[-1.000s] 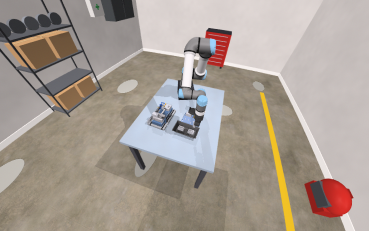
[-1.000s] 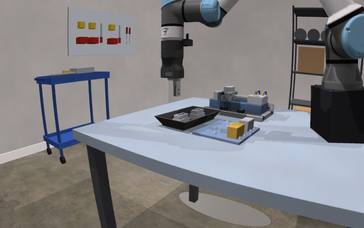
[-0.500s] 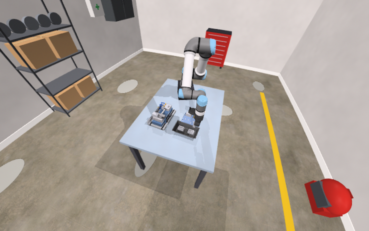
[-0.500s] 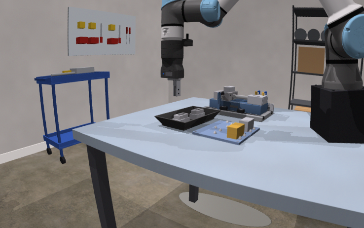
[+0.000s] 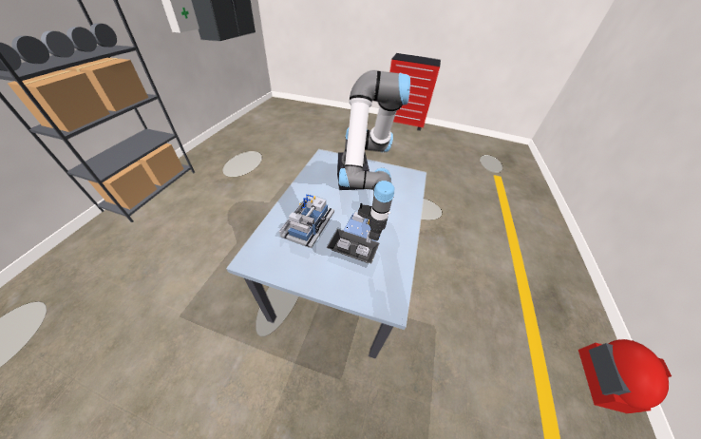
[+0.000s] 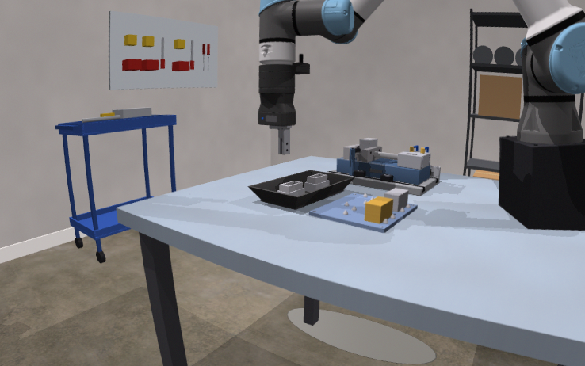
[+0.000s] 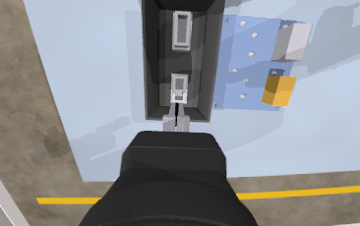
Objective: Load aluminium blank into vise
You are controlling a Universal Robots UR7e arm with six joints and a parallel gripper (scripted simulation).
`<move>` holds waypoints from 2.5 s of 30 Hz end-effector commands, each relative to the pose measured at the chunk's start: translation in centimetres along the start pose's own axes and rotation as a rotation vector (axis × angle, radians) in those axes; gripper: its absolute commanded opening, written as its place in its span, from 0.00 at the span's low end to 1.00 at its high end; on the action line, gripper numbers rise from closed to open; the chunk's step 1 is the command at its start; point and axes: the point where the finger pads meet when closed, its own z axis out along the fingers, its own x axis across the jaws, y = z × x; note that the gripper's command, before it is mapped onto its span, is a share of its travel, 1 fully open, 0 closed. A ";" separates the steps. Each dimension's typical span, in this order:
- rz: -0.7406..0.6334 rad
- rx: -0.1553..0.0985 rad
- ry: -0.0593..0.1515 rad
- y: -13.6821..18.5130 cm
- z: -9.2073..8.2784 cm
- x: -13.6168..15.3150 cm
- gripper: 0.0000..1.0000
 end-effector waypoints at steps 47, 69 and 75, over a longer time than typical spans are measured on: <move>0.000 -0.001 -0.002 0.0 -6.6 0.0 0.00; 0.000 0.001 0.002 -17.1 -6.5 -1.9 0.00; 0.000 0.000 0.001 -24.1 -6.5 -1.1 0.00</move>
